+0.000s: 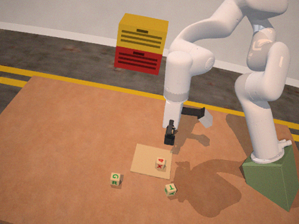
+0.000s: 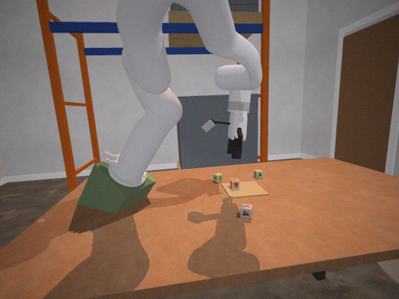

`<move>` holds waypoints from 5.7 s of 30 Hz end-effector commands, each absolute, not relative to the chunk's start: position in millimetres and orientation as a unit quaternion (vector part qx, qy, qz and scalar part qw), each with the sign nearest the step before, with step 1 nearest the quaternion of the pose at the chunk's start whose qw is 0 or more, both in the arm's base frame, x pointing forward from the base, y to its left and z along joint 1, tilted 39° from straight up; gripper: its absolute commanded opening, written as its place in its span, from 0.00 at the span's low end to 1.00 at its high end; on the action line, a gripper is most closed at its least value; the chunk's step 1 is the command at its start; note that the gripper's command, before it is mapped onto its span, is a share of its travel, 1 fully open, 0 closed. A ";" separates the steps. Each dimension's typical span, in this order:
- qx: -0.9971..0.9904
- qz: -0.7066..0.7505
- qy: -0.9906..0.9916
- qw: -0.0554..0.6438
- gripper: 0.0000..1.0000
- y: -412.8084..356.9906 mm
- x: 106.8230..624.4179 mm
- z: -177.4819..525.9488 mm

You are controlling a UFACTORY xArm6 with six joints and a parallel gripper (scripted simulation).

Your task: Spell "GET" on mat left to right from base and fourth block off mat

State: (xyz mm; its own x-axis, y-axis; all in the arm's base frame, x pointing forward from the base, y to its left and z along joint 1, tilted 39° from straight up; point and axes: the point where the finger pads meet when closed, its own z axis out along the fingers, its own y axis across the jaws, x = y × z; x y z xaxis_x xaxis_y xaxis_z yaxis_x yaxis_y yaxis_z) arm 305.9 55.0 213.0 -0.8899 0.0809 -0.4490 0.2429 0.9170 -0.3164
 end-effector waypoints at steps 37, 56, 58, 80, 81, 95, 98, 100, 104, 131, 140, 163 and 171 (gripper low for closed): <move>-0.101 -0.227 0.938 0.244 1.00 84.0 317.4 213.5; -0.274 -0.269 0.902 0.198 1.00 80.6 323.6 204.9; -0.292 -0.273 0.896 0.192 1.00 80.2 324.2 203.9; -0.482 -0.308 0.810 0.127 1.00 75.9 330.5 193.1; -0.491 -0.309 0.805 0.124 1.00 75.7 330.8 192.6; -0.598 -0.322 0.730 0.079 1.00 73.0 334.1 185.5; -0.620 -0.324 0.711 0.069 1.00 72.4 334.8 184.0; -0.634 -0.325 0.699 0.063 1.00 72.0 335.2 182.9; -0.643 -0.325 0.691 0.059 1.00 71.7 335.5 182.3; -0.646 -0.326 0.688 0.057 0.69 71.7 335.6 182.0; -0.646 -0.326 0.688 0.057 0.69 71.7 335.6 182.0; -0.647 -0.326 0.688 0.057 0.69 67.4 341.1 173.8; -0.647 -0.325 0.688 0.057 0.69 63.9 345.5 167.1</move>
